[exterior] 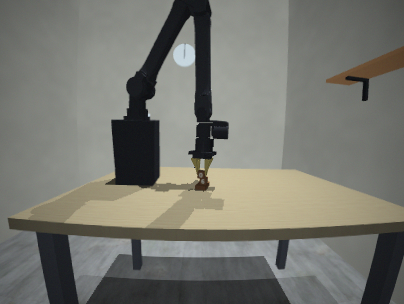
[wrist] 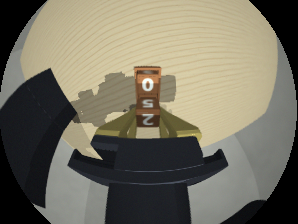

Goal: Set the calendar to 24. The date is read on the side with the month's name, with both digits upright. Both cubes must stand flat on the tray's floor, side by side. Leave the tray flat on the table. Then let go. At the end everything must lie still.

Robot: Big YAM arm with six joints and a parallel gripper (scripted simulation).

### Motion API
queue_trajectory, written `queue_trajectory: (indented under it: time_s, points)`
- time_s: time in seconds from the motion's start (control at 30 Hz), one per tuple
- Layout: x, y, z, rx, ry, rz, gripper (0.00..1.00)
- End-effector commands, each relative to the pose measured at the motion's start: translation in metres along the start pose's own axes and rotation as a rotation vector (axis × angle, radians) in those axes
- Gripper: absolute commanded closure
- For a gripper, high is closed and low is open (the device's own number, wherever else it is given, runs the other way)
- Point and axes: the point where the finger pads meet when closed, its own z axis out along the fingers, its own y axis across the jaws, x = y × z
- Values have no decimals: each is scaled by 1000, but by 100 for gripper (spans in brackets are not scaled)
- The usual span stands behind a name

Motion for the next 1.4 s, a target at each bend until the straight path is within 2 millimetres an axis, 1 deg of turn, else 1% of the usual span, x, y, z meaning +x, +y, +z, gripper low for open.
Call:
queue_trajectory:
  time_s: [0.0,0.13,0.27,0.37,0.47,0.5,0.53,0.6,0.73,0.83,0.9,1.03,1.07,1.1,1.2,1.27,1.33,1.37]
  points:
    - [1,-6,-2,19,-5,-8,75]
    - [1,-4,2,12,-5,-8,75]
    - [1,-9,1,24,-5,-7,75]
    - [1,-6,7,13,-5,-7,75]
    - [1,-6,7,13,-5,-7,75]
    - [0,-17,-2,47,-7,-7,75]
    - [1,-18,-1,48,-7,-6,75]
    - [1,-5,11,12,-5,-8,75]
    - [1,-4,14,10,-5,-9,75]
    - [1,-10,13,26,-6,-7,75]
    - [2,-4,19,11,-5,-6,75]
    - [1,-4,21,11,-5,-9,75]
    - [0,-17,11,46,-7,-9,75]
    - [0,-17,12,47,-7,-7,75]
    - [1,-4,24,11,-5,-8,75]
    - [1,-4,25,11,-5,-8,75]
    - [1,-12,19,34,-6,-7,75]
    - [1,-12,20,33,-6,-7,75]
